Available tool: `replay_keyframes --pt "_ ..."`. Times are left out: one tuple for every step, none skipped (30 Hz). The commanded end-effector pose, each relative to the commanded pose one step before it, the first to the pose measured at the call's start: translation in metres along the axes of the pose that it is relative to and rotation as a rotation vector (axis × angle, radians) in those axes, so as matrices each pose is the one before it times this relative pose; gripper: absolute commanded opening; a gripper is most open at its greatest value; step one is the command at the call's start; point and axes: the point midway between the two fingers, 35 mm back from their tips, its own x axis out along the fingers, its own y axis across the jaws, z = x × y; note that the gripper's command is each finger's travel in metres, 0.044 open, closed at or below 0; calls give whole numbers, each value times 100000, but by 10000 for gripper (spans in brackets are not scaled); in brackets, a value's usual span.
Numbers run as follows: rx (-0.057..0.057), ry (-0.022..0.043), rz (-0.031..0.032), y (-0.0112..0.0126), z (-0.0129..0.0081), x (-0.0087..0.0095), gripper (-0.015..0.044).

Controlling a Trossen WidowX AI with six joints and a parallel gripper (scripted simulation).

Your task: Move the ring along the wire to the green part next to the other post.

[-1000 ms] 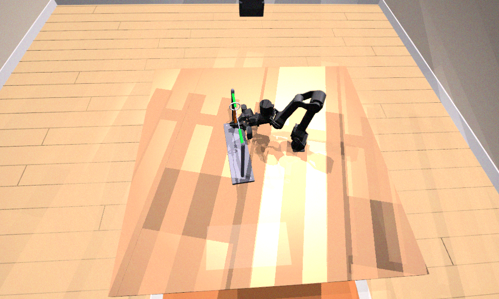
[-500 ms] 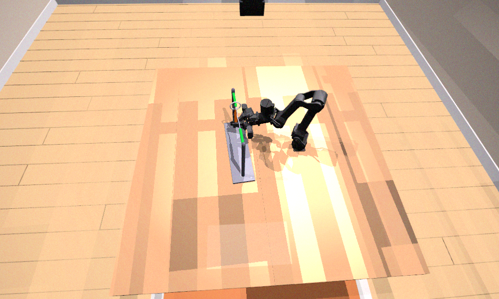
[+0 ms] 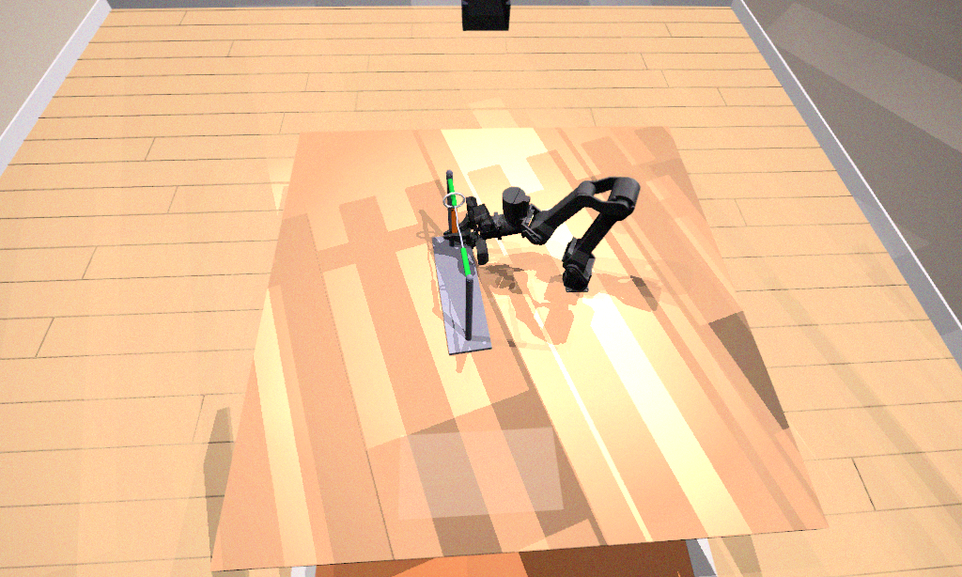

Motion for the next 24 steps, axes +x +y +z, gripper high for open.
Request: replay_keyframes --pt "248 -135 -331 -74 116 40 -150" --pt "0 0 0 0 0 0 -150" --pt "0 0 0 0 0 0 -150" --pt "0 0 0 0 0 0 -150" --pt "0 0 0 0 0 0 -150" --pt "0 0 0 0 0 0 -150" --pt "0 0 0 0 0 0 -150" --pt "0 0 0 0 0 0 -150" --pt "0 0 0 0 0 0 -150" --pt "0 0 0 0 0 0 -150" --pt "0 0 0 0 0 0 -150" --pt "0 0 0 0 0 0 -150" --pt "0 0 0 0 0 0 -150" --pt "10 -6 -4 50 0 1 -150" --pt "19 -11 -7 93 1 1 -150" --pt "20 -12 -6 103 1 1 -150" --pt "19 -13 -4 102 1 1 -150" --pt "18 -12 -2 101 1 1 -150" --pt "18 -12 -1 100 1 1 -150" --pt "18 -11 -1 100 1 1 -150" --pt "17 -11 0 100 1 1 -150" --pt "17 -11 0 100 1 1 -150" --pt "17 -11 1 100 1 1 -150" --pt "17 -11 0 100 1 1 -150"
